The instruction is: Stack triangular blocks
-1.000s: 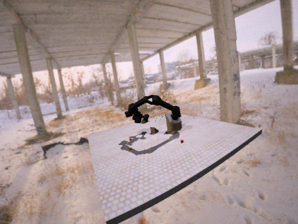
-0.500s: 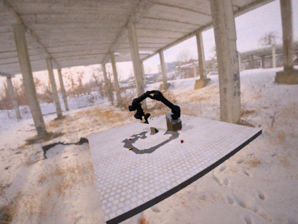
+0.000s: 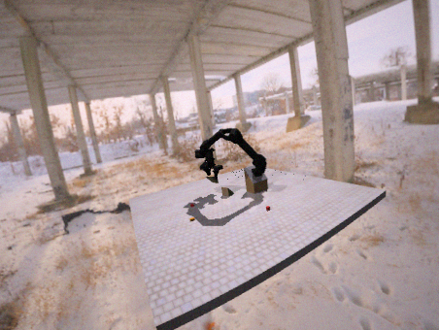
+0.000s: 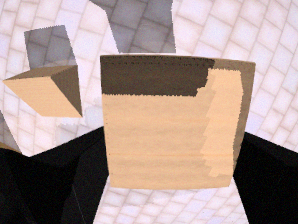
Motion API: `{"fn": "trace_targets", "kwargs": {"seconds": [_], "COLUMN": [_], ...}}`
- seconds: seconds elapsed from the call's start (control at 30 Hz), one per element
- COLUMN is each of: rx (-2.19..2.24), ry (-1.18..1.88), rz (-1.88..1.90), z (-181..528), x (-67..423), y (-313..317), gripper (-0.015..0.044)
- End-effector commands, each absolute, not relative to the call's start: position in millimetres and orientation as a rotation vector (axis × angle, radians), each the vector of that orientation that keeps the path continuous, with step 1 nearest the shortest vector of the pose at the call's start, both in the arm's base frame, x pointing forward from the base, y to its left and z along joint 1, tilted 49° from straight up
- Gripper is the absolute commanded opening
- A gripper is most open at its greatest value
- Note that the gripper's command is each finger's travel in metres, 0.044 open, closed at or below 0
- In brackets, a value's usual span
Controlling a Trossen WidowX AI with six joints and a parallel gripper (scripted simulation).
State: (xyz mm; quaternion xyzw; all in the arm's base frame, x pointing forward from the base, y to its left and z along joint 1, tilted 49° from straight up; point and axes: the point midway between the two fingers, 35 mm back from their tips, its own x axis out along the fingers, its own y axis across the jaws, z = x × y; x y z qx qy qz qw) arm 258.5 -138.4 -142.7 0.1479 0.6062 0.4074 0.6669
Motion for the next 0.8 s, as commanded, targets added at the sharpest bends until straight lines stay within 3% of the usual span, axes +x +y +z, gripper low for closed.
{"fn": "trace_targets", "kwargs": {"seconds": [0.0,0.77], "rx": [0.338,0.343], "ry": [1.357,1.365], "rz": [0.921,0.920], "z": [-134,-59], "x": [252,171], "y": [-139,-134], "gripper": [0.0000,0.0000]}}
